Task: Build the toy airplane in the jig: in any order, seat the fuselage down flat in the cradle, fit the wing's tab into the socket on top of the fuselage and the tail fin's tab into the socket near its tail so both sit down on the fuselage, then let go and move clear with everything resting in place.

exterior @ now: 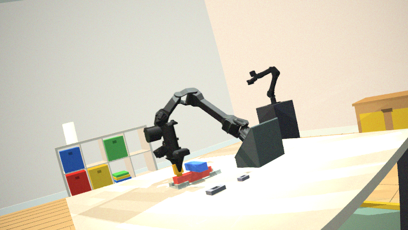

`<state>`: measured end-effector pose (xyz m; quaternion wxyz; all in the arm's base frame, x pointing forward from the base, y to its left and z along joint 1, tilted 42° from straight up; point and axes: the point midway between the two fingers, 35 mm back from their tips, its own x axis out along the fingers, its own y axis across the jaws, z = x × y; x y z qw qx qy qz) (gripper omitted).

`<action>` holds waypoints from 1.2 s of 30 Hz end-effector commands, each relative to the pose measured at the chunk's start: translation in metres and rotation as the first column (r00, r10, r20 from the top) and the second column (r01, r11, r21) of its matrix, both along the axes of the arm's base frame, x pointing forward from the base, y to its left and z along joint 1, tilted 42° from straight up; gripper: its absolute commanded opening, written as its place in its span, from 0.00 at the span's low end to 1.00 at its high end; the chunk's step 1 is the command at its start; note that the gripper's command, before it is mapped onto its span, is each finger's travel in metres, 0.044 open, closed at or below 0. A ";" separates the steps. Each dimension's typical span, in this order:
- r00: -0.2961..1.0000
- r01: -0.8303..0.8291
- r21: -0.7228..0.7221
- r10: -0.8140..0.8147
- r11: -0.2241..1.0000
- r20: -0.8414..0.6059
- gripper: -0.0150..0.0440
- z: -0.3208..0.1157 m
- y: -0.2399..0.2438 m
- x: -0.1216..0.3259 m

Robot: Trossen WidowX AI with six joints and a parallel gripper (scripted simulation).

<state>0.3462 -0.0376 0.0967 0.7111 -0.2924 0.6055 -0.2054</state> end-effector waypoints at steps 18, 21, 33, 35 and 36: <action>1.000 0.001 -0.001 -0.001 1.000 -0.001 0.48 -0.002 -0.002 0.000; 1.000 0.001 -0.001 -0.001 1.000 -0.001 0.61 -0.002 -0.002 0.000; 1.000 0.000 0.002 0.000 1.000 -0.003 0.69 0.013 0.013 -0.001; 1.000 -0.002 0.004 0.002 1.000 -0.004 0.69 0.036 0.034 -0.006; 1.000 -0.003 0.003 0.003 1.000 -0.005 0.69 0.048 0.044 -0.010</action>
